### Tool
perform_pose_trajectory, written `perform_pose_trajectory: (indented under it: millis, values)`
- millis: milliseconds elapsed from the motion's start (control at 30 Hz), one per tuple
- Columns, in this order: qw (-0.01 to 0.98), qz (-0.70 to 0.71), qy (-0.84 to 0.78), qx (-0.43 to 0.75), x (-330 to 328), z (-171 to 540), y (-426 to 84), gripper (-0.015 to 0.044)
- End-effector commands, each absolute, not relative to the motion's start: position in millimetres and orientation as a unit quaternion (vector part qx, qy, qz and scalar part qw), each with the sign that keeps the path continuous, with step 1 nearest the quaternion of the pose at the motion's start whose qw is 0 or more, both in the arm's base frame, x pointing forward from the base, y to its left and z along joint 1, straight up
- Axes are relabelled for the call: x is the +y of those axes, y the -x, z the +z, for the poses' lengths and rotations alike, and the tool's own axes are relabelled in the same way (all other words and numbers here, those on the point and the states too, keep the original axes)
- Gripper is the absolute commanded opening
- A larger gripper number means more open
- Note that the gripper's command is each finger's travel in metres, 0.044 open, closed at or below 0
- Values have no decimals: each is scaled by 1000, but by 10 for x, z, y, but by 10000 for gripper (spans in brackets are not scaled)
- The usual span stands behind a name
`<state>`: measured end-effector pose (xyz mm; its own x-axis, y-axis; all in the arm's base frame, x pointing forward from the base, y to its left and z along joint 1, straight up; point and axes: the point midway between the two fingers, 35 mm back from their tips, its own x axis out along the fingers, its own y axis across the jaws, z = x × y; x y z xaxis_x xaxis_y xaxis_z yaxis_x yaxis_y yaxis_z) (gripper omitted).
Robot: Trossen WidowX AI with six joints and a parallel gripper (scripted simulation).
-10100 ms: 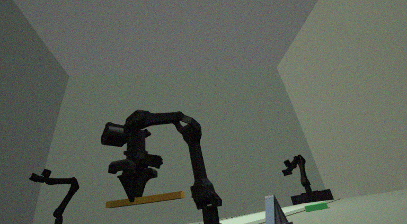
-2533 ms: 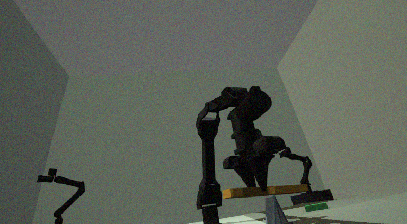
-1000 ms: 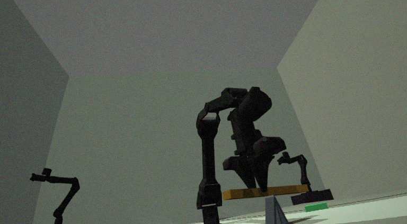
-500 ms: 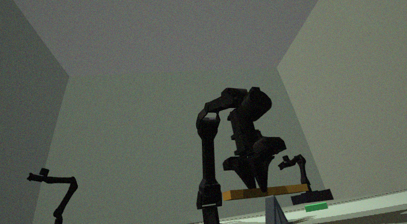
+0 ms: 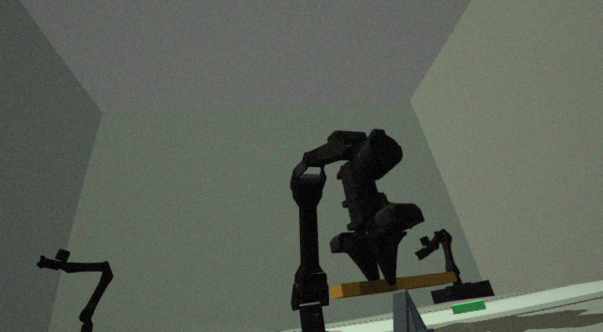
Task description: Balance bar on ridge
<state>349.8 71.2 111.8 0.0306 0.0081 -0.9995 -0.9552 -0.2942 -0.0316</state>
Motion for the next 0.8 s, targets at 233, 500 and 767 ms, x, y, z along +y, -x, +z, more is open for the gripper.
perform_pose_trajectory:
  millis: [233,500,767]
  values:
    - [429,561,575,413,707,1091,-3498,0]
    - [429,561,575,413,706,1111,-3498,0]
    - [429,561,575,413,705,1111,-3498,0]
